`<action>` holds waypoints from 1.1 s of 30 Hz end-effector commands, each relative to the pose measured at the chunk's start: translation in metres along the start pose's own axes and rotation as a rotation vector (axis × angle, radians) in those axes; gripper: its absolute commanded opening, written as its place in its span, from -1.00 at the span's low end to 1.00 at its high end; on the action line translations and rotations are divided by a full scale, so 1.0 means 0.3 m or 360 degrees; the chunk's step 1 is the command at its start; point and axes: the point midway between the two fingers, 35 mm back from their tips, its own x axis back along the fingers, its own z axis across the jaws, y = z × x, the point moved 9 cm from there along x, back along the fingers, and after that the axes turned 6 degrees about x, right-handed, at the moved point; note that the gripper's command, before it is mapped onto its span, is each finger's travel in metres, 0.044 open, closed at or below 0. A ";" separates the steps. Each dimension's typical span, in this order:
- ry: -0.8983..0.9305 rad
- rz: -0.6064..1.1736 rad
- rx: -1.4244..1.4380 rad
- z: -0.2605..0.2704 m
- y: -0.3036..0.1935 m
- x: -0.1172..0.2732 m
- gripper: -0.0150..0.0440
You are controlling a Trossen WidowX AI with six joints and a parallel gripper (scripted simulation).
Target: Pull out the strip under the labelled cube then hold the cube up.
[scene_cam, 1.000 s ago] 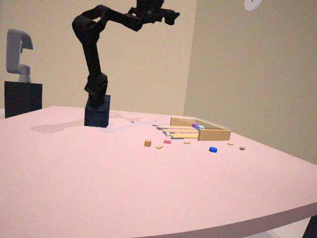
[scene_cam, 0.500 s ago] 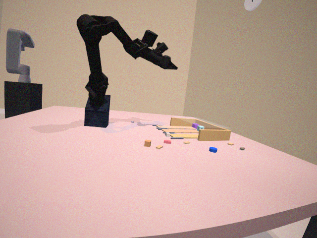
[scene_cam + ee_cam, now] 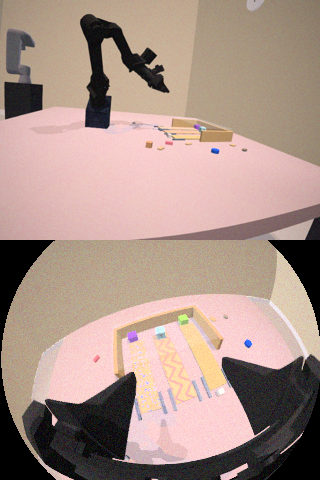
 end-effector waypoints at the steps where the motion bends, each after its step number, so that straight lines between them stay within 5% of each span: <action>1: -0.0008 0.0012 0.0014 0.000 -0.008 -0.001 0.86; 8: -0.0008 0.0012 0.0014 0.000 -0.008 -0.001 0.86; 23: 0.0197 0.0953 0.0222 -0.023 0.083 -0.361 -0.47; 33: 0.0304 0.1518 0.0299 -0.045 0.058 -0.531 -0.49</action>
